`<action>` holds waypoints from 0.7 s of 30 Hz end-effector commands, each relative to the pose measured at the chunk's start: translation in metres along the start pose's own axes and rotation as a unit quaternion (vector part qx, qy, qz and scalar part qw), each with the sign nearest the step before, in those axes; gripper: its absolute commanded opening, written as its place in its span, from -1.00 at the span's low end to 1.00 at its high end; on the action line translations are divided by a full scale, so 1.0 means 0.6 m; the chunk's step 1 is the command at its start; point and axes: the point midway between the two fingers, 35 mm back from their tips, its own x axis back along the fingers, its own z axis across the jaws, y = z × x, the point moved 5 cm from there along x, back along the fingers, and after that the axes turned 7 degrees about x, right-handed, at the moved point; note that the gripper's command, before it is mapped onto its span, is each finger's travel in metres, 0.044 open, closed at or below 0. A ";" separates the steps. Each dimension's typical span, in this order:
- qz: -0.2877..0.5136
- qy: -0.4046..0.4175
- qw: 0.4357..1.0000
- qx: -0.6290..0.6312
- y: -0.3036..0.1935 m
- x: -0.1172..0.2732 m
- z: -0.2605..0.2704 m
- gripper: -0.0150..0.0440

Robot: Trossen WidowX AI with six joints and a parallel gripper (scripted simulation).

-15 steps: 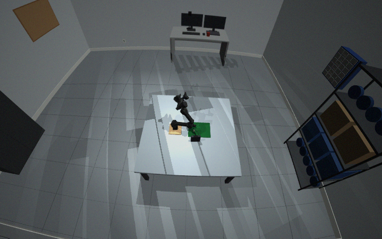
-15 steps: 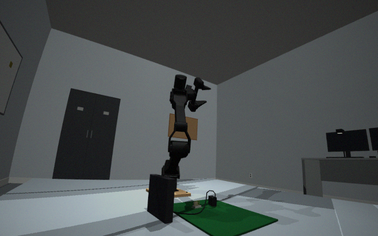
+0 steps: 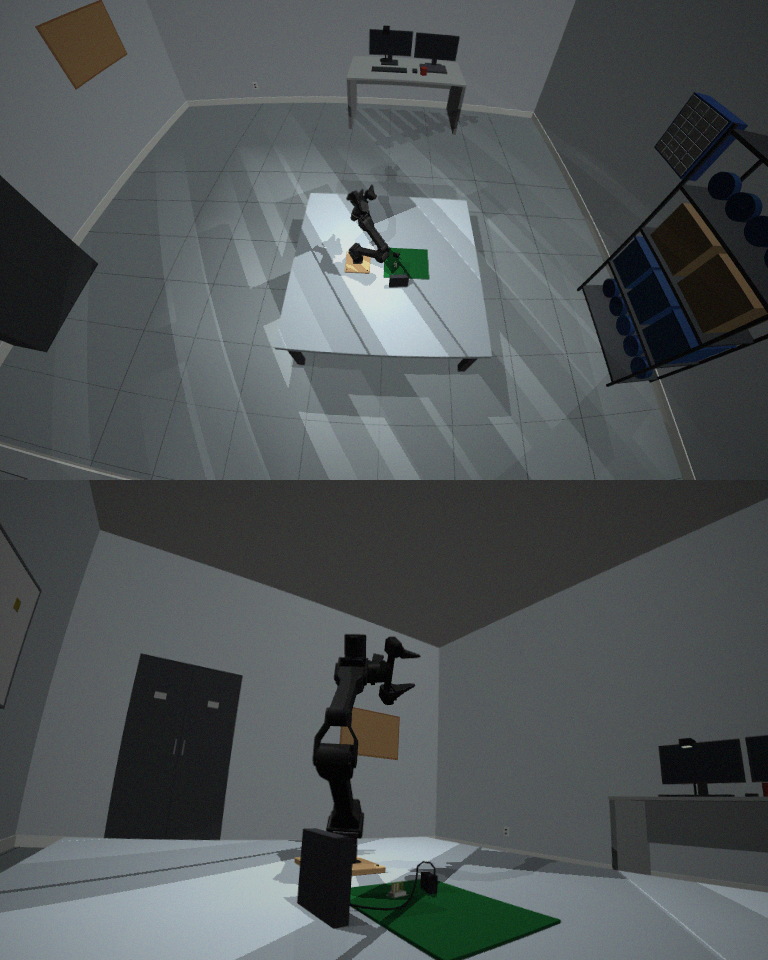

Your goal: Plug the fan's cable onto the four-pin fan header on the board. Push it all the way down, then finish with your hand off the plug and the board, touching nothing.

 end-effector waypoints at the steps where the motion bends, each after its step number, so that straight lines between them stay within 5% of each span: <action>1: 0.048 -0.002 0.998 0.037 0.030 -0.035 0.045 1.00; 10: 0.188 0.031 0.980 0.052 -0.008 -0.139 0.123 1.00; 21: 0.449 0.081 0.888 -0.063 -0.212 -0.224 0.172 1.00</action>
